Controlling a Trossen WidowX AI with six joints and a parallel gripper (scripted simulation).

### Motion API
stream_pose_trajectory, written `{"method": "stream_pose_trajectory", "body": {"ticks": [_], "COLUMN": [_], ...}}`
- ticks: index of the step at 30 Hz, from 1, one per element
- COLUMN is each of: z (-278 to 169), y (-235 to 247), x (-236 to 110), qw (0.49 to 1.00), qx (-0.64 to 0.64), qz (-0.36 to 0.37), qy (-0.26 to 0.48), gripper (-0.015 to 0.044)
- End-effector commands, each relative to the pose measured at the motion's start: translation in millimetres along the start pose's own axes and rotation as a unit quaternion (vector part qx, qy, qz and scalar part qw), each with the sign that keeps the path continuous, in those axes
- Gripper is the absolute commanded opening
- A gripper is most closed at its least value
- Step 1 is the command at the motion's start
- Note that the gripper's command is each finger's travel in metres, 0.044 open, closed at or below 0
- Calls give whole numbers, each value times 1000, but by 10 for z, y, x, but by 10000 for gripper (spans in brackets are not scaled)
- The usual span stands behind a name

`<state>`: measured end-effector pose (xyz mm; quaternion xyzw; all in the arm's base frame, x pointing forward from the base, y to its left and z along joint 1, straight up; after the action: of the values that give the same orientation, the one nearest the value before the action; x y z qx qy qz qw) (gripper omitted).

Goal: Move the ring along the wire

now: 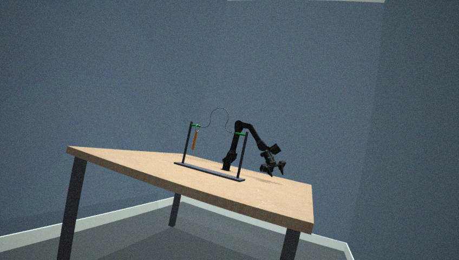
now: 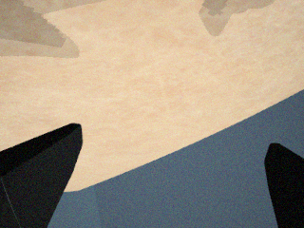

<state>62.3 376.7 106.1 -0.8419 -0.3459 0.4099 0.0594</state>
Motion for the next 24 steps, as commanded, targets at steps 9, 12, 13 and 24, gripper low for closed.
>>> {"method": "stream_pose_trajectory", "body": {"ticks": [9,12,13,24], "z": [-357,-516,-566,-1006], "y": [415,632,705,1512], "x": [58,58,54,-118], "qw": [997,993,991,958], "qx": [72,110,123,269], "qz": [34,49,54,98], "qy": [-13,-18,-20,-30], "gripper": [164,160,160,160]}}
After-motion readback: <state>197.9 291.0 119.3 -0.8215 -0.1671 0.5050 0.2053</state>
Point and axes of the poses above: the point midway between the two fingers, 35 mm back from their tips, its own x axis out along the fingers, its own y axis across the jaws, z = x × y, the point moved 2 cm from there along -x, back along the fingers, and after that the axes turned 4 degrees about x, right-handed, at the moved point
